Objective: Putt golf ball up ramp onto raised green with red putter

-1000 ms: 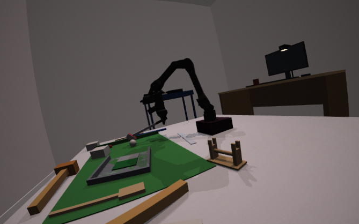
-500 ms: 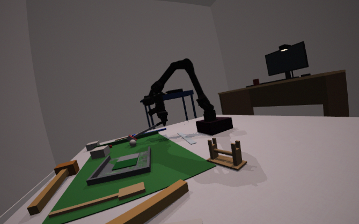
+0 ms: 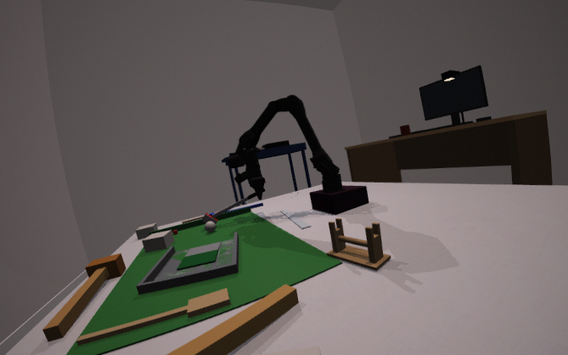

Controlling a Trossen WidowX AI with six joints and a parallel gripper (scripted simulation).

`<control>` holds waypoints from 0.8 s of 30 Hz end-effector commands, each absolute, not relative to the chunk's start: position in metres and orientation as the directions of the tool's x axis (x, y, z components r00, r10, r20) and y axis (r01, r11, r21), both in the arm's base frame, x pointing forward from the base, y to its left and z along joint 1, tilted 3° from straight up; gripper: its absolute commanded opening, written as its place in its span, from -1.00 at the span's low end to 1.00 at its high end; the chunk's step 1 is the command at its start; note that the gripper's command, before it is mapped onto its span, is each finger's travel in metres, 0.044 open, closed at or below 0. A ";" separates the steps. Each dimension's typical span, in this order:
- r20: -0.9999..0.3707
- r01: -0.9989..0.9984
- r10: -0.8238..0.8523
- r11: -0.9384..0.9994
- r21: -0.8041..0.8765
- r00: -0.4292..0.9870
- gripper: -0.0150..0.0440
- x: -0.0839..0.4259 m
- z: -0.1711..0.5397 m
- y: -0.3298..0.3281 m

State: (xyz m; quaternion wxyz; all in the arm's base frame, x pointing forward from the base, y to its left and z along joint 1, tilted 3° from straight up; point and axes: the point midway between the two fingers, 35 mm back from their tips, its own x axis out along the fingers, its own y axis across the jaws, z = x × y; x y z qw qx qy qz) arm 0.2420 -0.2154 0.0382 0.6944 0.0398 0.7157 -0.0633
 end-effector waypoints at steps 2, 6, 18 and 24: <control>-0.999 0.144 -0.031 0.989 -0.035 -0.032 -0.49 0.242 0.038 -0.216; -0.999 0.144 -0.031 0.989 -0.035 -0.032 -0.49 0.245 0.038 -0.208; -0.999 0.138 -0.025 0.990 -0.028 -0.026 -0.49 0.263 0.034 -0.081; -0.999 0.138 -0.025 0.990 -0.028 -0.026 -0.49 0.264 0.043 -0.081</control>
